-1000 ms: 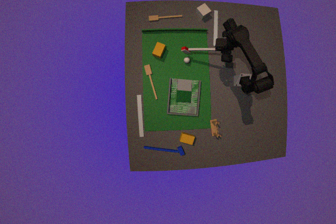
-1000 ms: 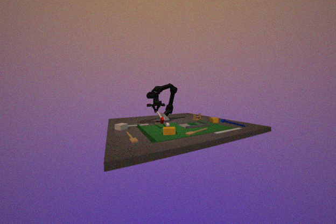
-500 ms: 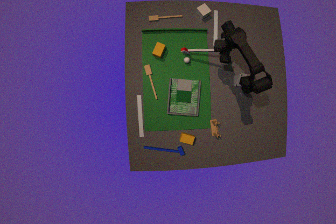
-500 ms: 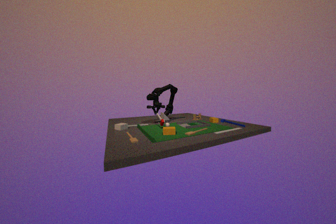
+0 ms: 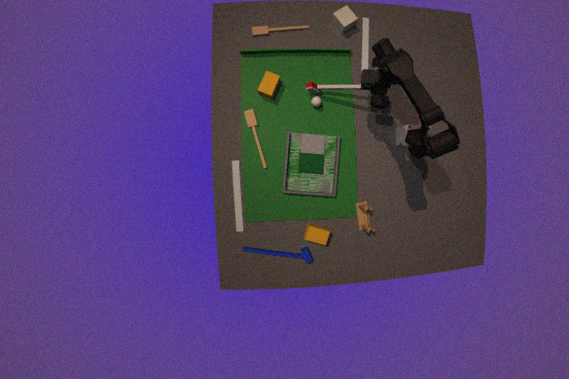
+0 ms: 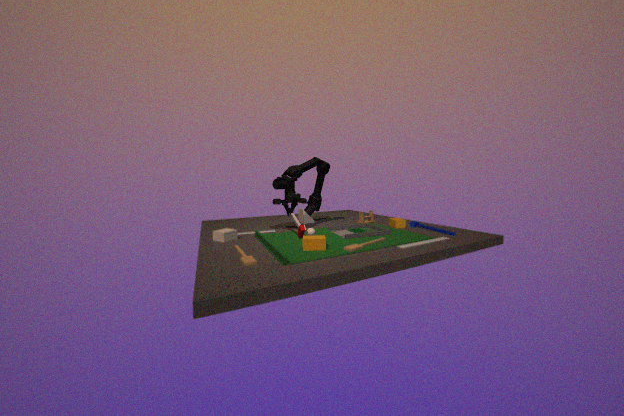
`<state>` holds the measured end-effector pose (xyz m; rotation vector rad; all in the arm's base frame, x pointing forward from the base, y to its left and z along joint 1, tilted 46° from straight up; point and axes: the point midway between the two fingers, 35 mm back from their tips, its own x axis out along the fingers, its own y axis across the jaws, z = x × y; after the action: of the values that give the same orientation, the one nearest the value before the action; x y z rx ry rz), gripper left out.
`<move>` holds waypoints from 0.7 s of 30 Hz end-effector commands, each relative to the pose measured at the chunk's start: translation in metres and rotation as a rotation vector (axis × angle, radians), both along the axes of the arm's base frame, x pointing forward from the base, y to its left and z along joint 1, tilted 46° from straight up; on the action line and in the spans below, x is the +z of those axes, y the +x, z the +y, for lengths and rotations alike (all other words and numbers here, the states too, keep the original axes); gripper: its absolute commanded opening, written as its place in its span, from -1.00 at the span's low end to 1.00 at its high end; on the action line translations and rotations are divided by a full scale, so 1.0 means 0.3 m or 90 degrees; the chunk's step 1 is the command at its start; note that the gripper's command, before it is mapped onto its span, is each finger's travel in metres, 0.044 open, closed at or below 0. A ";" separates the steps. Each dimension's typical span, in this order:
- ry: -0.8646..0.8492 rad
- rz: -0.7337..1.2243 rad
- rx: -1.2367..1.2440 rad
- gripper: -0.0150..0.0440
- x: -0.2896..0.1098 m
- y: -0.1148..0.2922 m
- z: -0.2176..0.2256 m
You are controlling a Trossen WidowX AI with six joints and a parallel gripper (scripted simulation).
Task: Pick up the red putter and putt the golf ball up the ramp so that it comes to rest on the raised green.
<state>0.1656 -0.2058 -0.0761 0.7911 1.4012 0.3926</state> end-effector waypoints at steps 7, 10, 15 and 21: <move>0.000 0.000 -0.001 -0.49 -0.004 -0.001 -0.006; 0.001 0.000 -0.002 -0.49 -0.023 -0.005 -0.022; 0.003 -0.001 -0.004 -0.49 -0.069 -0.015 -0.059; -0.001 0.000 -0.005 -0.49 -0.064 -0.014 -0.062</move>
<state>0.1611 -0.2244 -0.0957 0.7949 1.3980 0.3862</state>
